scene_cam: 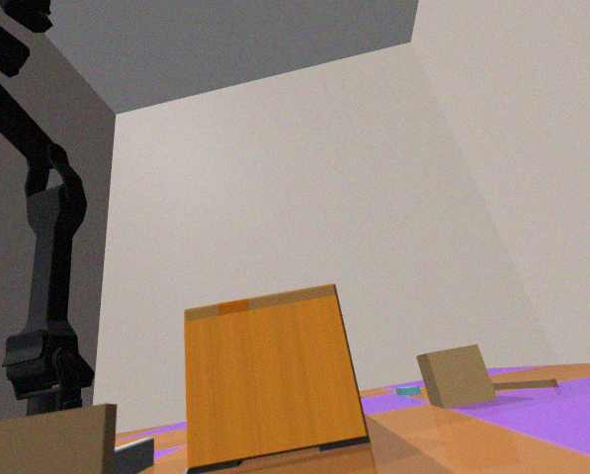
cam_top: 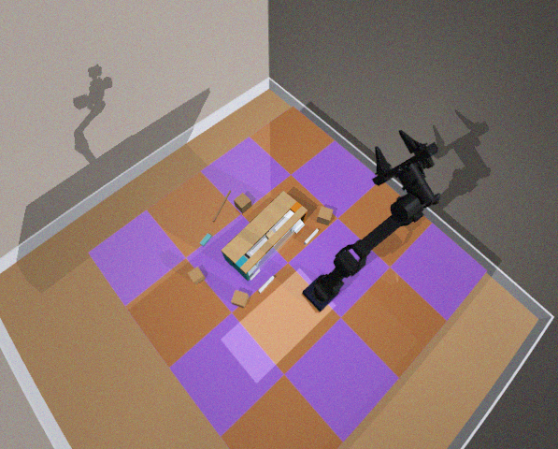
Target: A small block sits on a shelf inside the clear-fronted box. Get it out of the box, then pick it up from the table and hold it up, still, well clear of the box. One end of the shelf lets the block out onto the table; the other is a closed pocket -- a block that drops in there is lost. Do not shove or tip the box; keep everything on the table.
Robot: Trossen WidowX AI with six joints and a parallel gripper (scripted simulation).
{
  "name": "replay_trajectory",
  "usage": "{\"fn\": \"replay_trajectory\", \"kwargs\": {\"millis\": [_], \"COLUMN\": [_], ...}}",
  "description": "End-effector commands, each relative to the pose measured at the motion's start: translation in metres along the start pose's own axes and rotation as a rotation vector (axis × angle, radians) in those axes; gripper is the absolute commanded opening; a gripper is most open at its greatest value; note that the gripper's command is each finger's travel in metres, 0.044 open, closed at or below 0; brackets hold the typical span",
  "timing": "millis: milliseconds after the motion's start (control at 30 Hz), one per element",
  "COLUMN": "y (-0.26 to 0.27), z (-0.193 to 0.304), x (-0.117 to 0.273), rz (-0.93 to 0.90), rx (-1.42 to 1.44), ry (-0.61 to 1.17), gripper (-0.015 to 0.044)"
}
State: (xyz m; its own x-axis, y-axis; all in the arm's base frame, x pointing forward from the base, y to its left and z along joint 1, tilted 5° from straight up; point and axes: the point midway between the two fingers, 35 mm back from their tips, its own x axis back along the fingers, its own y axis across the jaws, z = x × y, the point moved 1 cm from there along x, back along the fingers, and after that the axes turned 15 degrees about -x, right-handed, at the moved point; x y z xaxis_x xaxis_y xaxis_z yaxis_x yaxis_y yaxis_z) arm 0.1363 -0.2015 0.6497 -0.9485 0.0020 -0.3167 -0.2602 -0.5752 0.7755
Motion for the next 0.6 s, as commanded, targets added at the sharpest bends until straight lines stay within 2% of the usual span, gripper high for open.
{"fn": "replay_trajectory", "kwargs": {"millis": [0, 100, 300, 567], "y": [0.000, 0.003, 0.000, -0.039], "z": [0.000, -0.005, -0.037, -0.080], "x": [0.000, -0.008, -0.048, -0.109], "rz": [-0.003, -0.043, -0.087, -0.104], "rx": [-0.014, -0.210, -0.720, -1.338], "ry": [0.002, 0.043, 0.139, 0.138], "gripper": [0.0400, 0.0400, 0.0400, 0.0400]}}
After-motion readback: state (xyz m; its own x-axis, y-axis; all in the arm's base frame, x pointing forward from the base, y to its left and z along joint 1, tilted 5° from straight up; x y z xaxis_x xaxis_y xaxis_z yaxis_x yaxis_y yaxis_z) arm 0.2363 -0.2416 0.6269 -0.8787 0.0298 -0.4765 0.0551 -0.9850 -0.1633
